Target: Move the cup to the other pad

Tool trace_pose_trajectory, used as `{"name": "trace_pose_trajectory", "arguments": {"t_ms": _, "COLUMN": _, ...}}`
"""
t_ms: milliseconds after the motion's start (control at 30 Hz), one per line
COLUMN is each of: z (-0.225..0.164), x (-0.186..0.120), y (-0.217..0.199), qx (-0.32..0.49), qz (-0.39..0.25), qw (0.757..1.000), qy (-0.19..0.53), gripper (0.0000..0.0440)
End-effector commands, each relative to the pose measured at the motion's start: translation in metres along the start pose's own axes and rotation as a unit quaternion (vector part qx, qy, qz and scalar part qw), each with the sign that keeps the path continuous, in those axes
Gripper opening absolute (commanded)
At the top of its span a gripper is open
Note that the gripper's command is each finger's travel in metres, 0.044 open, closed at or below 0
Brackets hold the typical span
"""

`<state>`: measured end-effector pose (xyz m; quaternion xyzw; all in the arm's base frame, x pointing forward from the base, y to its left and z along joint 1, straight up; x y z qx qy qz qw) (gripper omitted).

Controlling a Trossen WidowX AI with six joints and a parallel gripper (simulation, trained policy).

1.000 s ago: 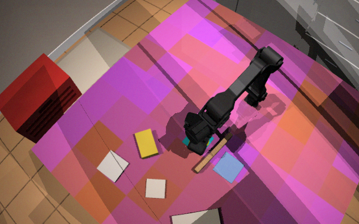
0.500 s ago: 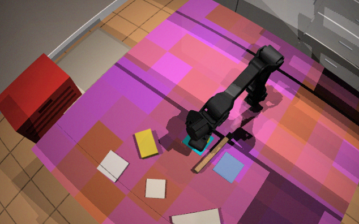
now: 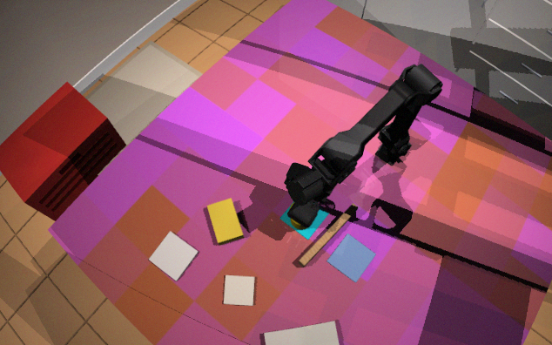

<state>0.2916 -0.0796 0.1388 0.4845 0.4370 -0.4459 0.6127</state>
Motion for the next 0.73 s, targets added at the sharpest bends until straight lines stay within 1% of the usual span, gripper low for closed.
{"name": "trace_pose_trajectory", "arguments": {"t_ms": 0, "z": -0.001, "x": -0.005, "y": -0.004, "qx": 0.002, "qz": 0.005, "qw": 1.000, "qy": 0.004, "gripper": 0.0187}}
{"name": "trace_pose_trajectory", "arguments": {"t_ms": 400, "z": 0.006, "x": -0.039, "y": -0.009, "qx": 0.021, "qz": 0.043, "qw": 0.999, "qy": 0.002, "gripper": 0.0252}}
{"name": "trace_pose_trajectory", "arguments": {"t_ms": 500, "z": 0.009, "x": -0.050, "y": -0.009, "qx": 0.026, "qz": 0.055, "qw": 0.998, "qy": -0.002, "gripper": 0.0289}}
{"name": "trace_pose_trajectory", "arguments": {"t_ms": 700, "z": 0.017, "x": -0.067, "y": -0.009, "qx": 0.040, "qz": 0.068, "qw": 0.997, "qy": -0.006, "gripper": 0.0415}}
Point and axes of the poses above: the point midway between the two fingers, 35 mm back from their tips, its own x axis out along the fingers, its own y axis across the jaws, z = x × y, the point moved 5 cm from there along -x, back along the fingers
